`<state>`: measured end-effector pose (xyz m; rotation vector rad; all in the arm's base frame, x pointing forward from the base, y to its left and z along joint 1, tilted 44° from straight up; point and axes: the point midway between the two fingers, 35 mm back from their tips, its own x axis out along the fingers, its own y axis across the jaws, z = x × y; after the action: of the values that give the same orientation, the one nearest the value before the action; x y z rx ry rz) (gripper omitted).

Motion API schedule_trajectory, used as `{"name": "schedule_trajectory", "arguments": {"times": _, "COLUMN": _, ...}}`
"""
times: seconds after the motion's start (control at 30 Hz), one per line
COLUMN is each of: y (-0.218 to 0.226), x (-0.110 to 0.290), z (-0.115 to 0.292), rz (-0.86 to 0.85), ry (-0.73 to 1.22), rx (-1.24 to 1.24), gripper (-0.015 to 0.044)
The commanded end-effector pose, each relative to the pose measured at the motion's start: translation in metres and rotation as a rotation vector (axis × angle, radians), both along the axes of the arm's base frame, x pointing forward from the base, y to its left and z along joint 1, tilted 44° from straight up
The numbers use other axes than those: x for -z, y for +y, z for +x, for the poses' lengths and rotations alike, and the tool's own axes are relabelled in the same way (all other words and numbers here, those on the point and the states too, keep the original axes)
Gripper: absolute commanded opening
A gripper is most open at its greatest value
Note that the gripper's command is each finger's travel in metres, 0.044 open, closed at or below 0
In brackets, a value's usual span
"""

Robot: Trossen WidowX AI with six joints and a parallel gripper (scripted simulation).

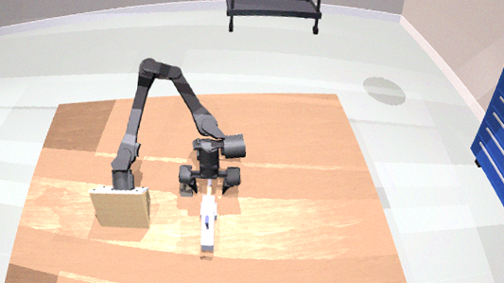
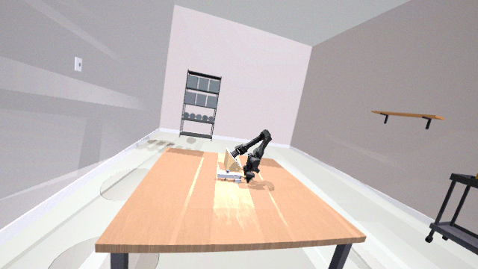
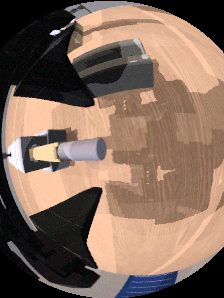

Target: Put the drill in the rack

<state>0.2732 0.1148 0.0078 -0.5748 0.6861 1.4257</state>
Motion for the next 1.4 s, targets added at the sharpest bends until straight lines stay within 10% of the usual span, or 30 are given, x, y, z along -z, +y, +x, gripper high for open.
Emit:
{"name": "schedule_trajectory", "arguments": {"times": 0.0, "y": 0.0, "x": 0.0, "z": 0.0, "rz": 0.0, "ry": -0.001, "rx": 0.0, "gripper": 0.0309}}
{"name": "schedule_trajectory", "arguments": {"times": 0.37, "y": 0.0, "x": 0.0, "z": 0.0, "rz": 0.0, "ry": -0.001, "rx": 0.0, "gripper": 0.002}}
{"name": "schedule_trajectory", "arguments": {"times": 1.37, "y": 0.007, "x": -0.011, "z": 0.0, "rz": 0.004, "ry": -0.003, "rx": -0.004, "gripper": 0.0}}
